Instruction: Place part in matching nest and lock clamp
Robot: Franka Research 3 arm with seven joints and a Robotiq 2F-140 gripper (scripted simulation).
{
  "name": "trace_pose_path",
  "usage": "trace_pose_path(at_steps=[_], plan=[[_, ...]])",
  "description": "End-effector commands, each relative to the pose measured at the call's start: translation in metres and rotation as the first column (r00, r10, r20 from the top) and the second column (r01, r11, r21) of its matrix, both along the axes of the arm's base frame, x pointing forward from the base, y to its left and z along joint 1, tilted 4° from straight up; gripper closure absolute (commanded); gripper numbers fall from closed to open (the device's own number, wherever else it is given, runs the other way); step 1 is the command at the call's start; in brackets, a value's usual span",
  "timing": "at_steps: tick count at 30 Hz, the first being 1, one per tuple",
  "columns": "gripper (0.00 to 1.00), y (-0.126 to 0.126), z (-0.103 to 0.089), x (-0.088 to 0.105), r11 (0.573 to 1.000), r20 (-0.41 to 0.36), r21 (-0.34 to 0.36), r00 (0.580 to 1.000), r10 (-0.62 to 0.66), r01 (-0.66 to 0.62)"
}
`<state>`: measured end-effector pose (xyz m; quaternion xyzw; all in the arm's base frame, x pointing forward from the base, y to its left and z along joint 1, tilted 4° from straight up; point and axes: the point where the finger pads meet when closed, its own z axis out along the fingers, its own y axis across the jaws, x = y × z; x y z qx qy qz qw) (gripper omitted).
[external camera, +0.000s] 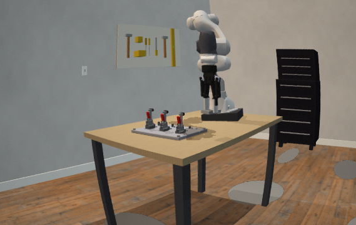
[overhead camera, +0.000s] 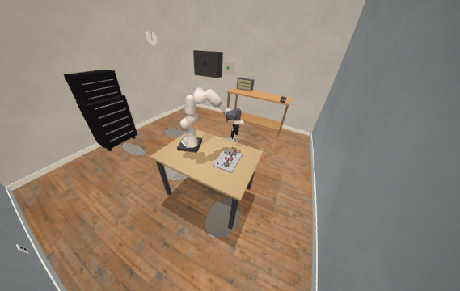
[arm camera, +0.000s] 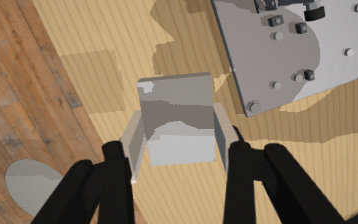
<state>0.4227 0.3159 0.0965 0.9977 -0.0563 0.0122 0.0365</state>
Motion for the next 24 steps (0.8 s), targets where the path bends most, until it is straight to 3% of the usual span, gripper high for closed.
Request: trace_pose_path(at_steps=[1, 10, 24], plan=[[1.00, 0.0010, 0.0057, 0.0068, 0.986, 0.001, 0.007, 0.986, 0.164, -0.164], [1.00, 0.0010, 0.0057, 0.0068, 0.966, -0.006, 0.005, 0.966, 0.257, -0.257], [1.00, 0.0008, 0.0050, 0.0063, 0.965, -0.006, 0.005, 0.965, 0.261, -0.261]])
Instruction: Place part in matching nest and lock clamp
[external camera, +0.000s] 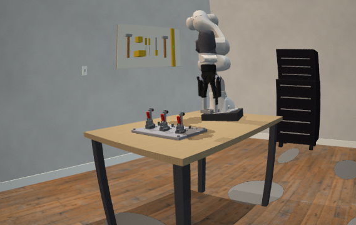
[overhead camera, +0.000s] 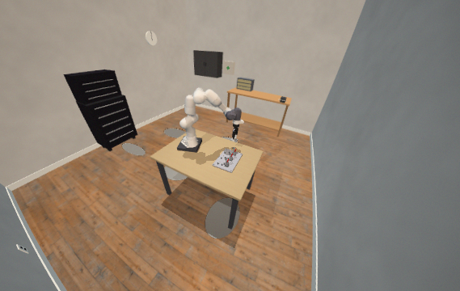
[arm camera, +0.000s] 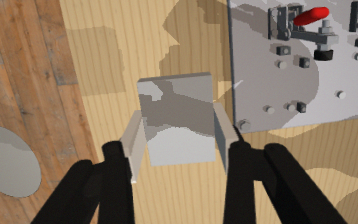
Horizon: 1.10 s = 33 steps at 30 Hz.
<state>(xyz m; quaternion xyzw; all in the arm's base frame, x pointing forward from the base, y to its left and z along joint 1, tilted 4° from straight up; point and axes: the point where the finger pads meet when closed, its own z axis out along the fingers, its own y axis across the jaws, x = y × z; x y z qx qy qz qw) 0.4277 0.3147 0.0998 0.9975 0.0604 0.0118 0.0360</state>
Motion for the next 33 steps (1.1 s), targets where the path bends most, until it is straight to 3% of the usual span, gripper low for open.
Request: trace_pose_path(at_steps=[1, 33], plan=[[1.00, 0.002, 0.002, 0.001, 1.000, 0.002, 0.006, 1.000, 0.031, -0.031], [1.00, -0.001, -0.016, -0.011, 1.000, 0.002, 0.006, 1.000, 0.031, -0.031]])
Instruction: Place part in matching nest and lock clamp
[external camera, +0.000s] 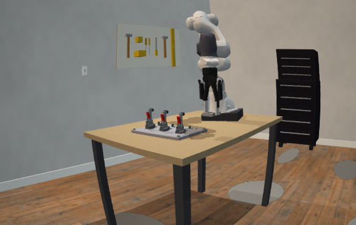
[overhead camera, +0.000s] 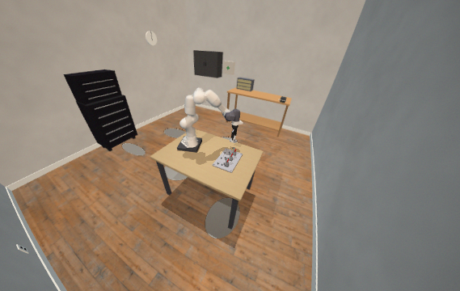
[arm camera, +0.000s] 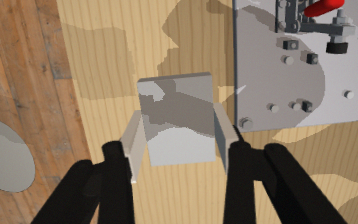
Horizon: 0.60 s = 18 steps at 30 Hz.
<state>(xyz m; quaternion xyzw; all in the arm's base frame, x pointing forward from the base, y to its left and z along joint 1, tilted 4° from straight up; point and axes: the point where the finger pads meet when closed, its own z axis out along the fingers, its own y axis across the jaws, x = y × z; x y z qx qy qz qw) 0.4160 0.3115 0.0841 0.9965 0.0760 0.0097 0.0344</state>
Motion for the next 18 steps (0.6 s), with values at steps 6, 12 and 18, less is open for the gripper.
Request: trace_pose_path(at_steps=[6, 12, 18], plan=[[1.00, 0.0015, -0.0041, -0.0020, 1.000, 0.007, 0.004, 1.000, 0.000, 0.000], [1.00, 0.0012, -0.0064, -0.0036, 1.000, 0.007, 0.004, 1.000, 0.000, 0.000], [1.00, 0.0010, -0.0072, -0.0041, 1.000, 0.007, 0.004, 1.000, 0.000, 0.000]])
